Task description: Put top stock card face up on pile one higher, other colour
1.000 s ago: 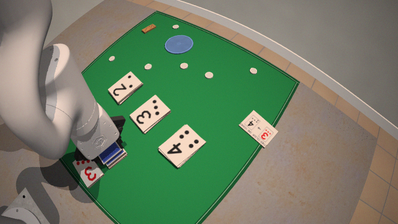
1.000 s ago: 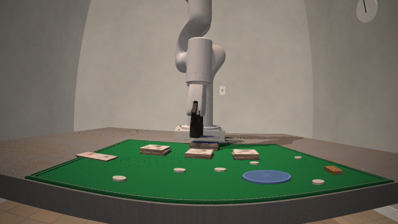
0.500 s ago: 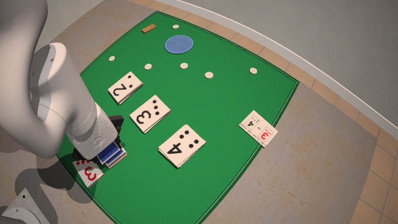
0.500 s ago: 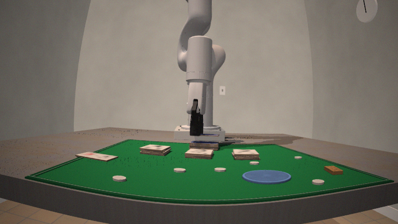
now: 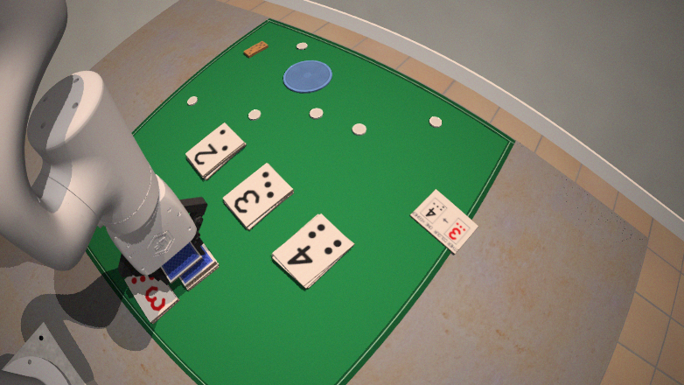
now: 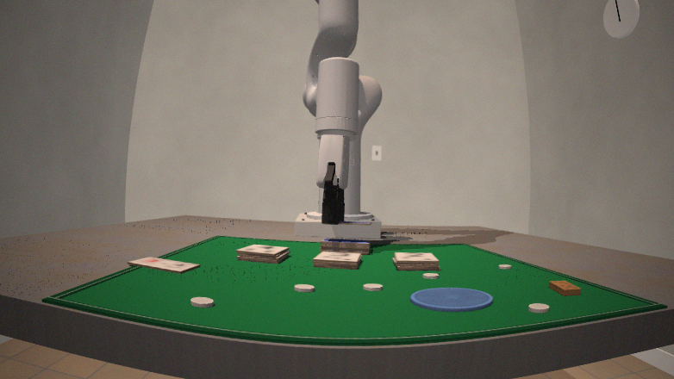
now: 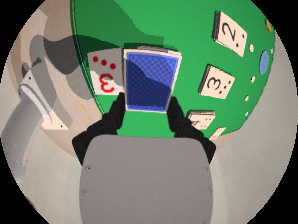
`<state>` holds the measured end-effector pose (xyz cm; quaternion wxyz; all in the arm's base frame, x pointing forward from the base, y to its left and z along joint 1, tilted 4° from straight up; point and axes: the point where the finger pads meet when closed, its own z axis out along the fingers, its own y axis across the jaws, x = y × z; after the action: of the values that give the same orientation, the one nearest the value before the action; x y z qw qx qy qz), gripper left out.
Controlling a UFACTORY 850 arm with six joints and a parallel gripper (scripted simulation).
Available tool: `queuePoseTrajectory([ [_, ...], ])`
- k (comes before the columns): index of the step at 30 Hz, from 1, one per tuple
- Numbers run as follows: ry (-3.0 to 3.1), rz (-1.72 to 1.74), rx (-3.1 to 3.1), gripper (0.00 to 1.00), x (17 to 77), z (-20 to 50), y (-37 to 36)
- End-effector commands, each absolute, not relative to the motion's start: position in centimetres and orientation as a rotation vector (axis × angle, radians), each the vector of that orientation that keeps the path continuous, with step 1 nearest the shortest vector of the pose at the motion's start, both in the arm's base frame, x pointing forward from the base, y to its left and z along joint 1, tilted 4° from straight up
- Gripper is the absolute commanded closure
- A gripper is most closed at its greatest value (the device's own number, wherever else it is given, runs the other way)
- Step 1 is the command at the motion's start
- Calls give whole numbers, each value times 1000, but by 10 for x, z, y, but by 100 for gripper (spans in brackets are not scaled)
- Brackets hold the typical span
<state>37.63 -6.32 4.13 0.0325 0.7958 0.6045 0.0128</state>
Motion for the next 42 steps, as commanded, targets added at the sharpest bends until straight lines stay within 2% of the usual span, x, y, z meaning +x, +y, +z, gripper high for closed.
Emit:
queuePoseTrajectory([
  [1, 1864, 22, 2454, 38, 389, 75, -64],
  [12, 1864, 22, 2454, 38, 388, 104, -63],
  [42, 1864, 22, 2454, 38, 388, 110, -62],
])
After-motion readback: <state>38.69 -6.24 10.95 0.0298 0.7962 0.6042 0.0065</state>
